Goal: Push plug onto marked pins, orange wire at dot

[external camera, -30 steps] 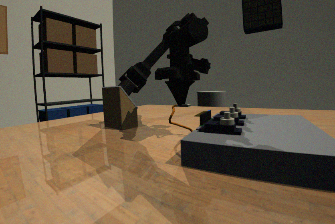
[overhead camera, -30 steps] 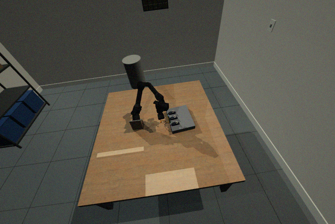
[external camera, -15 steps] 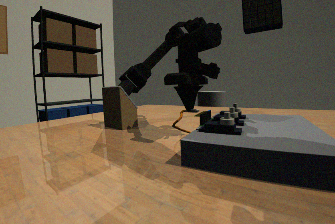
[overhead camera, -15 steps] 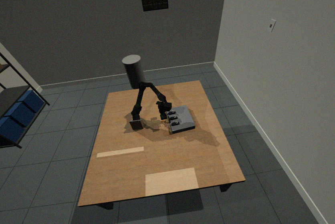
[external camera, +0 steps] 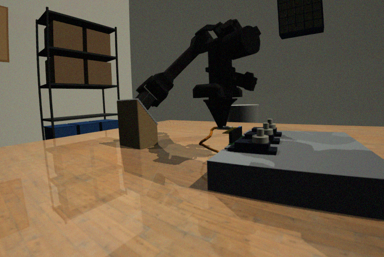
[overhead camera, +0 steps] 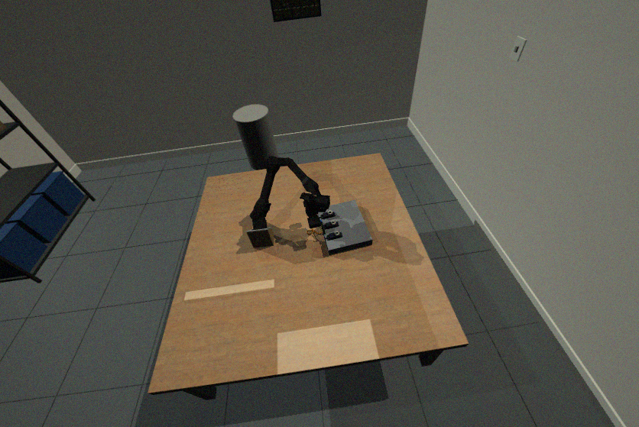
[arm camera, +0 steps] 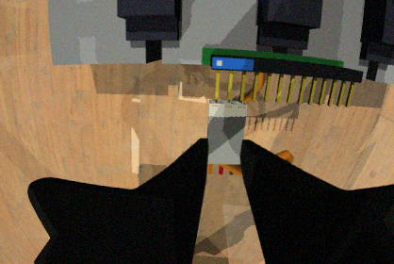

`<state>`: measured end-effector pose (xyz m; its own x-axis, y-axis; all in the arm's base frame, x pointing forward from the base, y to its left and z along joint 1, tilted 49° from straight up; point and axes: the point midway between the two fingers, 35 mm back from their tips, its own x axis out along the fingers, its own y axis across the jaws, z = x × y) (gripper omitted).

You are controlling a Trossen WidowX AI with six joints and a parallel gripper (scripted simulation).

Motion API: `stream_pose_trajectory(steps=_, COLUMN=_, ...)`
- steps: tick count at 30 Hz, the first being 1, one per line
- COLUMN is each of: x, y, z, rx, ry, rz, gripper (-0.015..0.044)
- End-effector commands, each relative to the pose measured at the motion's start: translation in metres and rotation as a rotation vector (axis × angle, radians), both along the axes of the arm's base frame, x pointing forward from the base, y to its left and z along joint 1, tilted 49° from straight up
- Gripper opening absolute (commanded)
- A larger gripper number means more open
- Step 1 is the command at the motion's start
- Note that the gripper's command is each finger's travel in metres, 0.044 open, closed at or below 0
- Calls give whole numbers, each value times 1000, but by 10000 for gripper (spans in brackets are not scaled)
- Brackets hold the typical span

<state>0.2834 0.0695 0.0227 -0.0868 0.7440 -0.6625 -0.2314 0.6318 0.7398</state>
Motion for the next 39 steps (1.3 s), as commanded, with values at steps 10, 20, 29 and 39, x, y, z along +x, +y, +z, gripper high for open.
stream_pose_trajectory(steps=10, x=2, y=1, z=0, rx=3, ry=3, rz=-2, gripper=0)
stream_pose_trajectory(steps=20, x=9, y=2, z=2, rx=3, ry=2, rz=-2, gripper=0)
stream_pose_trajectory(steps=29, x=14, y=4, z=3, rx=3, ry=2, rz=-2, gripper=0)
stream_pose_trajectory(steps=39, x=16, y=5, z=0, rx=3, ry=2, rz=-2, gripper=79)
